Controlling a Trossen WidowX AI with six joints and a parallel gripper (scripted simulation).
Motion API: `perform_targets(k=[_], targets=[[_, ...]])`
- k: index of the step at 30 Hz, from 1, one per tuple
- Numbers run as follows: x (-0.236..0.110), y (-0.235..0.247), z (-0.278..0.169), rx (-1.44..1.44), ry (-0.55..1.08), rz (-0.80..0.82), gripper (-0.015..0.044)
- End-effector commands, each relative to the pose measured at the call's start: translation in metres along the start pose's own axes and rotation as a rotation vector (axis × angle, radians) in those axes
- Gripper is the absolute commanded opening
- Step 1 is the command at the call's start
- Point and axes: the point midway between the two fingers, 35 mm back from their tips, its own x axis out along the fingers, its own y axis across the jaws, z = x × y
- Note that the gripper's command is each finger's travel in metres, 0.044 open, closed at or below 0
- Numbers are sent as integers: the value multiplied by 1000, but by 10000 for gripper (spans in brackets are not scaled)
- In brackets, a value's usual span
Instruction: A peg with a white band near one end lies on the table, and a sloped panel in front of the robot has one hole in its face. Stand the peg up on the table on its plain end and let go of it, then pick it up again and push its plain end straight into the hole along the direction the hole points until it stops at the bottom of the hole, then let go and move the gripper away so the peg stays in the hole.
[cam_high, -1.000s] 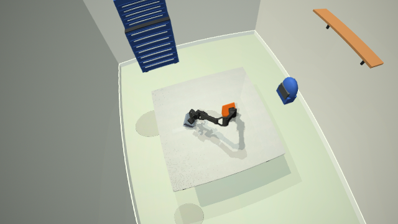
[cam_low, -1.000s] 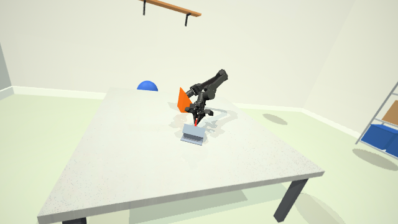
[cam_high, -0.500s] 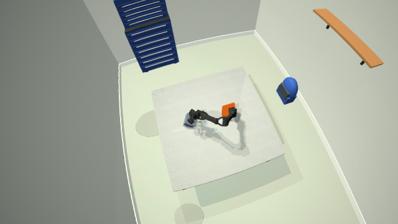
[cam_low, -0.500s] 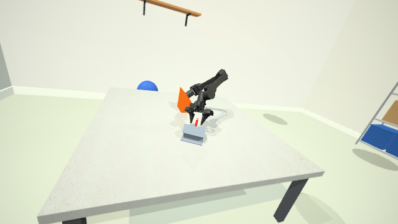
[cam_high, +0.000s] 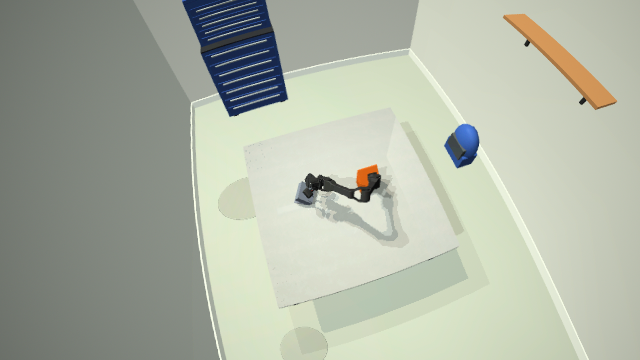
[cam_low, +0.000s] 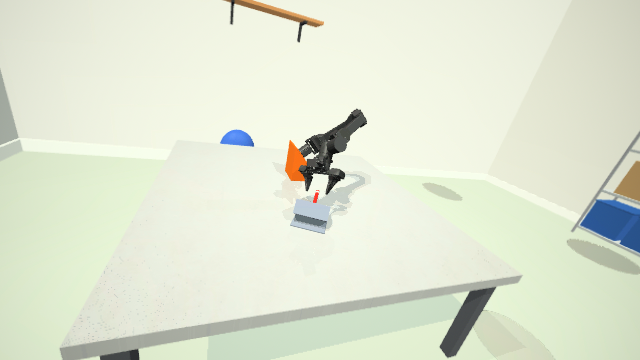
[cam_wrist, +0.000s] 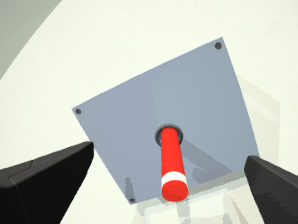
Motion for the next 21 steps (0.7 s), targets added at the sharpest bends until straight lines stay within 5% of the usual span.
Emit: perform_targets(k=[1, 21], targets=[[-8, 0, -1, -4, 5, -1, 440], [-49, 0, 3, 1, 4, -6, 440]])
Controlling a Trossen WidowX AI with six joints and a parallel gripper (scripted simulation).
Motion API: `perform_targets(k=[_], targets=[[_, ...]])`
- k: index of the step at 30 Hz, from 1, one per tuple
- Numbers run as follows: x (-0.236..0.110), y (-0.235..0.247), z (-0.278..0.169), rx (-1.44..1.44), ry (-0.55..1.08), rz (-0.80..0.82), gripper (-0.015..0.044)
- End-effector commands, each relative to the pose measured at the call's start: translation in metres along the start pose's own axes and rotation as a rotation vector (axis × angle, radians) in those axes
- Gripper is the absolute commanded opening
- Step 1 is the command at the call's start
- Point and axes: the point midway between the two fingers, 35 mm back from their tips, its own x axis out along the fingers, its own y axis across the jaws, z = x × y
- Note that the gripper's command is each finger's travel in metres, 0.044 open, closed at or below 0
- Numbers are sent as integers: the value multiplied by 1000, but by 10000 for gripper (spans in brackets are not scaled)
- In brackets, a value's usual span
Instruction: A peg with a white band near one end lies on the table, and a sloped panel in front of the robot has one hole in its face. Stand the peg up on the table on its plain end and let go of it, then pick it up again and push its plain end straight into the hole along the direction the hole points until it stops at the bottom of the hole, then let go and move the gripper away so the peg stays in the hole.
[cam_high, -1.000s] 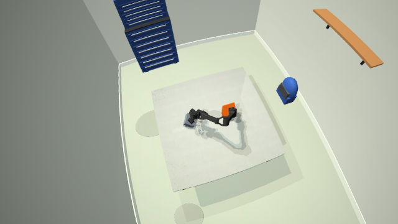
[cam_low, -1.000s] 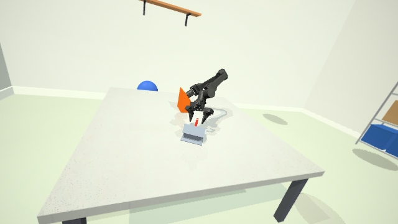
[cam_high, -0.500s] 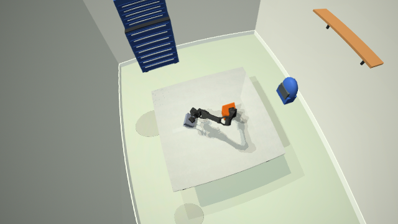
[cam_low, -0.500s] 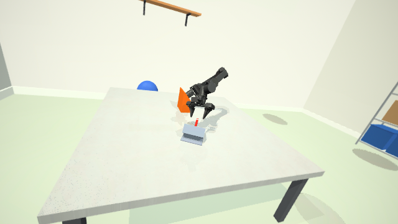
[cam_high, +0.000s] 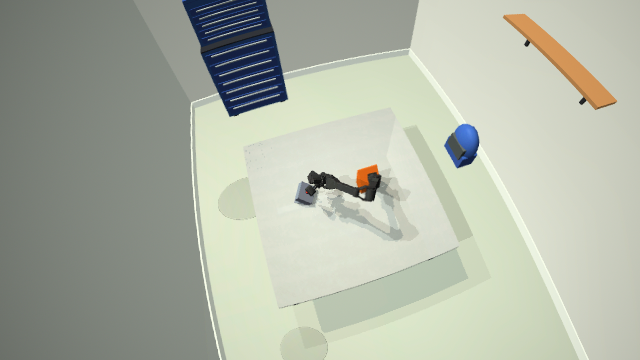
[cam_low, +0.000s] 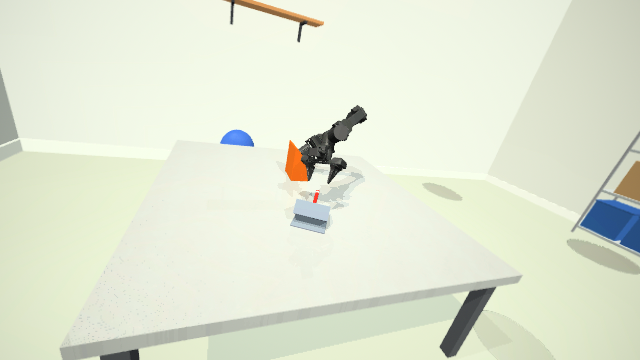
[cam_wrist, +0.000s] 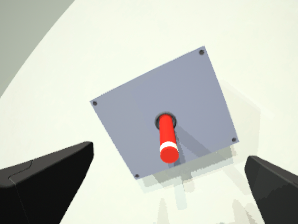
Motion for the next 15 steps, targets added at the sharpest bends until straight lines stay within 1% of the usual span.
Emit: perform_targets(k=[1, 15], targets=[[-9, 1, 0, -6, 3, 3, 440], [-34, -2, 2, -4, 3, 2, 440]])
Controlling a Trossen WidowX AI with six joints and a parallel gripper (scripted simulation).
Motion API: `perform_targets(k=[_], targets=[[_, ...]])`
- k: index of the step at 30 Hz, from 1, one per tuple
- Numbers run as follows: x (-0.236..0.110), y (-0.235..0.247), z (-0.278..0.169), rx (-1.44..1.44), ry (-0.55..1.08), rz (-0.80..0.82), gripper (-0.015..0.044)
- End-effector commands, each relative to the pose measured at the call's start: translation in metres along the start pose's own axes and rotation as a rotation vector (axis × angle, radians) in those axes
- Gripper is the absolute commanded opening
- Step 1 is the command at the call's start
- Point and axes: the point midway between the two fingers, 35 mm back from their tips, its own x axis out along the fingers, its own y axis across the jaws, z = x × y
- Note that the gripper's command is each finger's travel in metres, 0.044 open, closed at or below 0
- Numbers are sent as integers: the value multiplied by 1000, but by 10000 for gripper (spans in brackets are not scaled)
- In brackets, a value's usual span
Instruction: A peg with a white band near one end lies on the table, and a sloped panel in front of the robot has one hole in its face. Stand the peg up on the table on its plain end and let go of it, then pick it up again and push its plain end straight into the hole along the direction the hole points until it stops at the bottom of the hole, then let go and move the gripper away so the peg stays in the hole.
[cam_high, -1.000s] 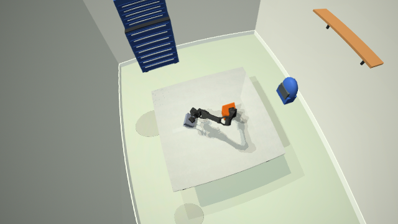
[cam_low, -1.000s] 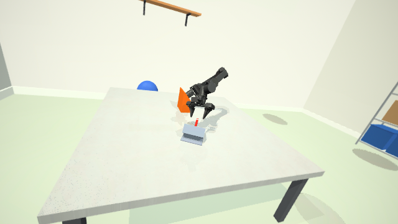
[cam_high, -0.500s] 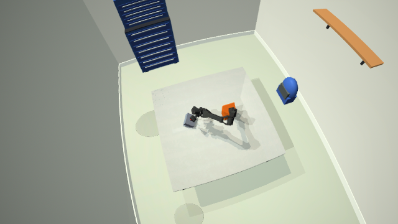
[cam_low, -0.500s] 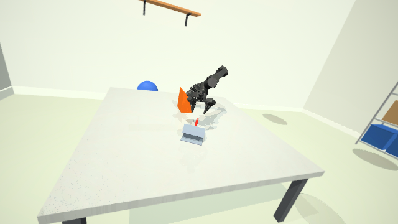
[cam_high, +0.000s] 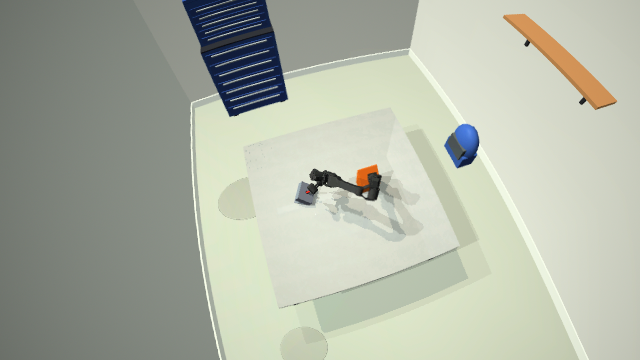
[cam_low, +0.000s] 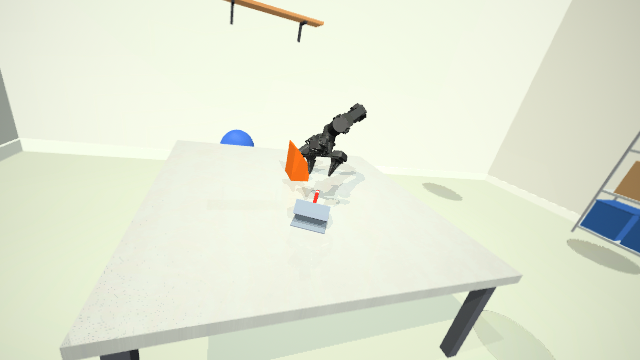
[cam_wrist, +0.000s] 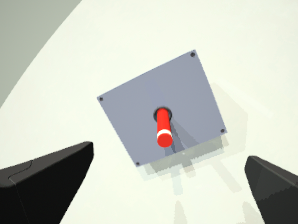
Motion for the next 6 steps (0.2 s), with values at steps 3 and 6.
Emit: perform_targets(k=[3, 6], targets=[[-7, 2, -1, -8, 2, 5, 440], [-7, 2, -1, -8, 2, 5, 440]])
